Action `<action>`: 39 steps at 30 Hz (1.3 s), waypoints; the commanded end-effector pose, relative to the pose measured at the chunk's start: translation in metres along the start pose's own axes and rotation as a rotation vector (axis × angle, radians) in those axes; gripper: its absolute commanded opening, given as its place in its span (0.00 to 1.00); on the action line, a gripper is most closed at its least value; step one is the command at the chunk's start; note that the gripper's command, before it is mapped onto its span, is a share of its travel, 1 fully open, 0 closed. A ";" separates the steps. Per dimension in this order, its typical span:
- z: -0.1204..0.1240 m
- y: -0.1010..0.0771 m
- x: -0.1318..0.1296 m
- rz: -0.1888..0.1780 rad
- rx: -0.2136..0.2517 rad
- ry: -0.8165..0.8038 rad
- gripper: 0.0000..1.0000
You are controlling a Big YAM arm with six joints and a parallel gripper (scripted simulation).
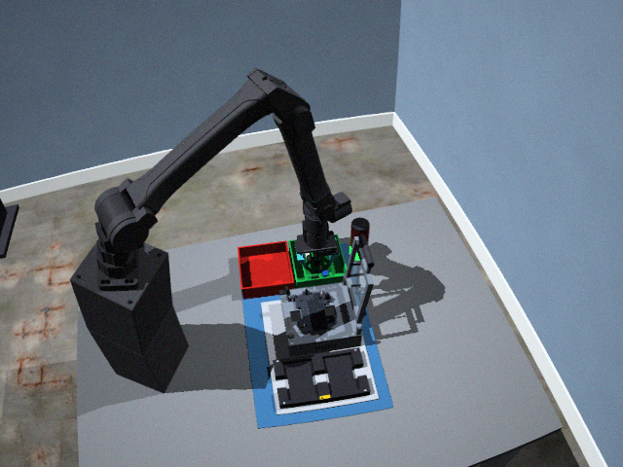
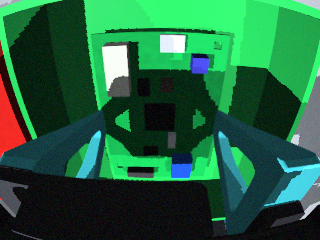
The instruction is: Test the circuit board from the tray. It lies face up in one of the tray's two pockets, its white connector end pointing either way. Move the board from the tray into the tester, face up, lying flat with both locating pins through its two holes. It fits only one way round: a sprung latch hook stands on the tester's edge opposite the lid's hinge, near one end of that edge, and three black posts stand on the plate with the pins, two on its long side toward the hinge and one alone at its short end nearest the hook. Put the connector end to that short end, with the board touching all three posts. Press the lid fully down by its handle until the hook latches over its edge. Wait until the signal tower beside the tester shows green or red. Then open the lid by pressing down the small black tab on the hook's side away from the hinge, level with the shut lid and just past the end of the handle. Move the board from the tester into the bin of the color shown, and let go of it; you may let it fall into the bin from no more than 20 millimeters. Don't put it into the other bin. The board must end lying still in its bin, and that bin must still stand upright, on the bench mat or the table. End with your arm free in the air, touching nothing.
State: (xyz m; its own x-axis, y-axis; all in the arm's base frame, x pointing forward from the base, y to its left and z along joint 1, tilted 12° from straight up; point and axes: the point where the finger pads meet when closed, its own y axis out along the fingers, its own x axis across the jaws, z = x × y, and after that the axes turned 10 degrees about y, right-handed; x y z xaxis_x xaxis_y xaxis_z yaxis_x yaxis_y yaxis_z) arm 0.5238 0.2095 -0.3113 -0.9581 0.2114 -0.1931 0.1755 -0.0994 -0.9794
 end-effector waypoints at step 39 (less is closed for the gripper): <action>-0.002 0.006 -0.010 0.012 -0.012 0.005 0.72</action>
State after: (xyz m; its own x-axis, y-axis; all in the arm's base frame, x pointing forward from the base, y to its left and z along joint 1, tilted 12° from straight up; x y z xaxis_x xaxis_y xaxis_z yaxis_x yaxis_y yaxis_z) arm 0.5249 0.2096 -0.3120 -0.9578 0.2117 -0.1946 0.1771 -0.0988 -0.9792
